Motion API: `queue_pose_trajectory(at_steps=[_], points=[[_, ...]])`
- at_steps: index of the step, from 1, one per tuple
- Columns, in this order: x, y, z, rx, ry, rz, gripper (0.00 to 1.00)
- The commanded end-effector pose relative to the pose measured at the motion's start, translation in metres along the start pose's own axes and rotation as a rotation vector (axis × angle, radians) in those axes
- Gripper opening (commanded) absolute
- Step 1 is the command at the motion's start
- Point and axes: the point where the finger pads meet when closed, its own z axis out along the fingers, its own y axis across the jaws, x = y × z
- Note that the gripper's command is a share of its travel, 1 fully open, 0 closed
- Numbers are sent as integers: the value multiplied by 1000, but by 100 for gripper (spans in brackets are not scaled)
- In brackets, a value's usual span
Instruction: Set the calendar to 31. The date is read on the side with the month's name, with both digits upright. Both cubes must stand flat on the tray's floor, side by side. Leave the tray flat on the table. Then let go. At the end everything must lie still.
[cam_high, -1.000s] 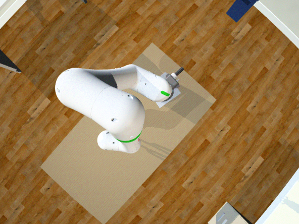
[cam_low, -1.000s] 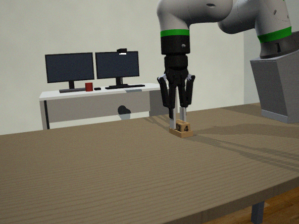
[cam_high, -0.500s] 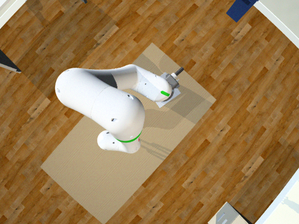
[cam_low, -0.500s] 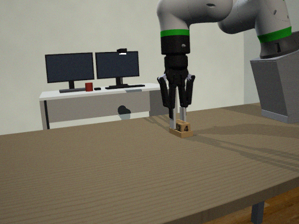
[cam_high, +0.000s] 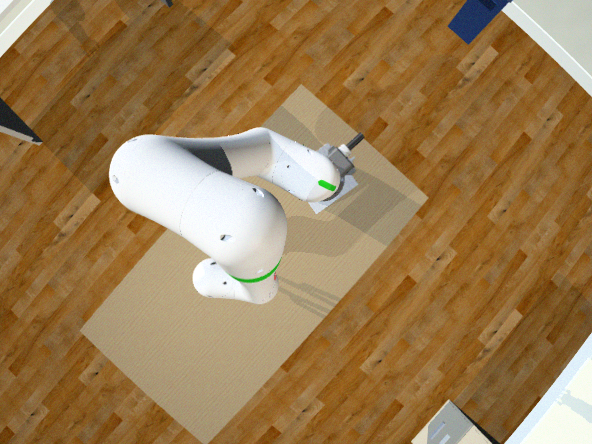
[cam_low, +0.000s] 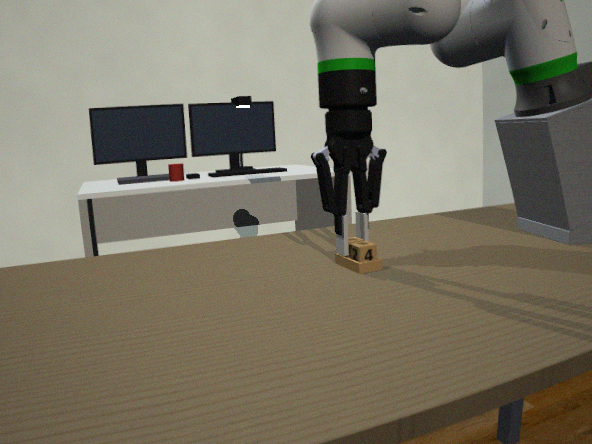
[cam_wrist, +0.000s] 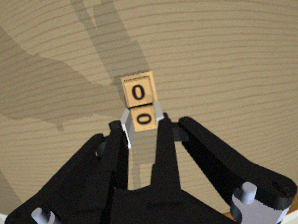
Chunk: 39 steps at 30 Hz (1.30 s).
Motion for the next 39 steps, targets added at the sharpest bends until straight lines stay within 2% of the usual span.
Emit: queue_pose_trajectory(at_steps=[1,18,29,34,39], points=[[0,0,0,0,0,0,17],[0,0,0,0,0,0,29],[0,0,-1,0,0,0,29],[0,0,-5,0,0,0,29],[0,0,-23,0,0,0,29]])
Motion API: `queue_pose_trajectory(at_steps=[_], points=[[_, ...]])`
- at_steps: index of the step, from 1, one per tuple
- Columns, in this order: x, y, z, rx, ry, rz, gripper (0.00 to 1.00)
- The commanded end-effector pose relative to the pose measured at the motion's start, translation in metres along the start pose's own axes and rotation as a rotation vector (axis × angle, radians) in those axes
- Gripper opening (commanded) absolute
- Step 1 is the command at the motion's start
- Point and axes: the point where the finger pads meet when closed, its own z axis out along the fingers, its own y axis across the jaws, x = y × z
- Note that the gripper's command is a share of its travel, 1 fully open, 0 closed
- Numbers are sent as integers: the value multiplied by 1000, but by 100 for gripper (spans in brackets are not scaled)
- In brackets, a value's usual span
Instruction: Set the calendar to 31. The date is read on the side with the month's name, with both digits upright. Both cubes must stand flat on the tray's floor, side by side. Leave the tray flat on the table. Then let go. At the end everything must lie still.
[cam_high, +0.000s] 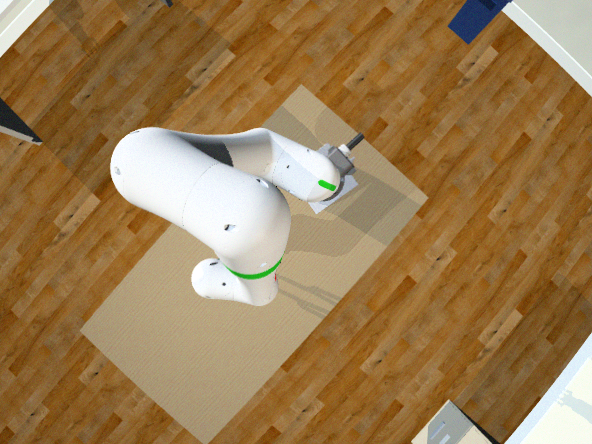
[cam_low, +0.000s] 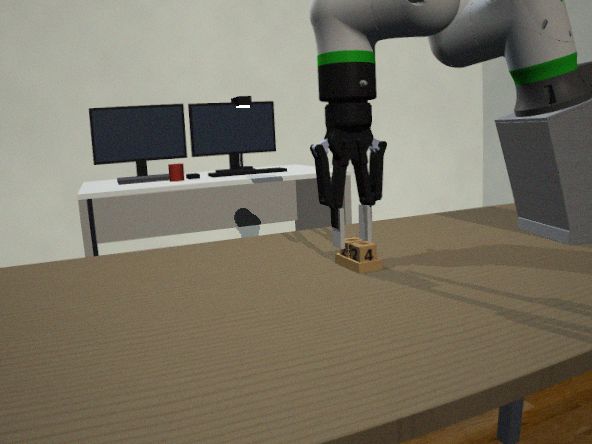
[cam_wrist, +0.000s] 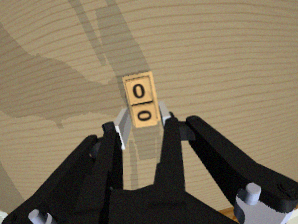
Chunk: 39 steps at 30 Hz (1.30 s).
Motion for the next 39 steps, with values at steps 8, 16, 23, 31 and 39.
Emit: queue_pose_trajectory(at_steps=[8,16,23,31,39], points=[[0,0,-54,0,0,0,29],[0,0,-75,0,0,0,29],[0,0,-79,0,0,0,100],[0,0,-79,0,0,0,100],[0,0,-79,0,0,0,100]])
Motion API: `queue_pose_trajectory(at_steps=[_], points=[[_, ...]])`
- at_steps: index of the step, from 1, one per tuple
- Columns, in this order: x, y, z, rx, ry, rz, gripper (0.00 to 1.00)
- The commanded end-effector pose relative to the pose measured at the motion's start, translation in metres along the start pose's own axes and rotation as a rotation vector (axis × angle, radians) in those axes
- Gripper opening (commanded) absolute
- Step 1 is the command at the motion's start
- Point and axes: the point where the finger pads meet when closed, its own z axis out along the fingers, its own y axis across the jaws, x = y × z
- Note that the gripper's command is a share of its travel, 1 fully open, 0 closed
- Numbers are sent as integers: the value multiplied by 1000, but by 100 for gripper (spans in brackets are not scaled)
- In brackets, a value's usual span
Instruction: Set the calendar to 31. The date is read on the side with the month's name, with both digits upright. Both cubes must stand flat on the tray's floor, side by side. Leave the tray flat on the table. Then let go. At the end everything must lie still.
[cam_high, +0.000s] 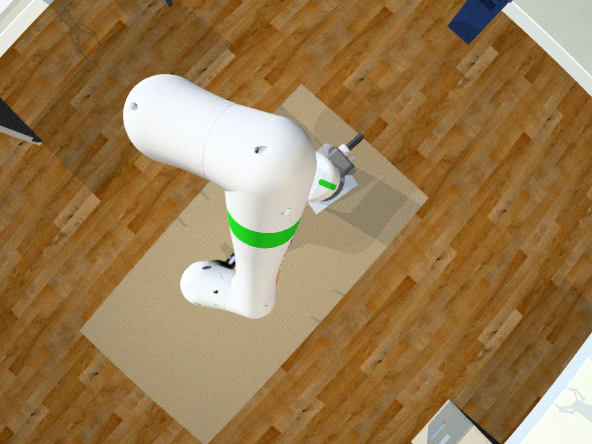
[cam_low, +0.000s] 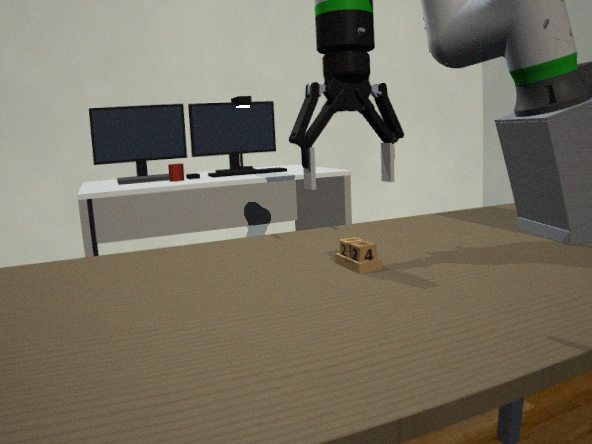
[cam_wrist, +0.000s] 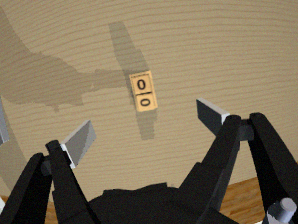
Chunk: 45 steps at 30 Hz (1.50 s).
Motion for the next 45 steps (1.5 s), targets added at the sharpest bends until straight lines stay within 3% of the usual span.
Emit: queue_pose_trajectory(at_steps=[1,11,31,45], points=[[0,0,0,0,0,0,100],[0,0,-5,0,0,0,100],[0,0,-55,0,0,0,100],[0,0,-57,0,0,0,100]])
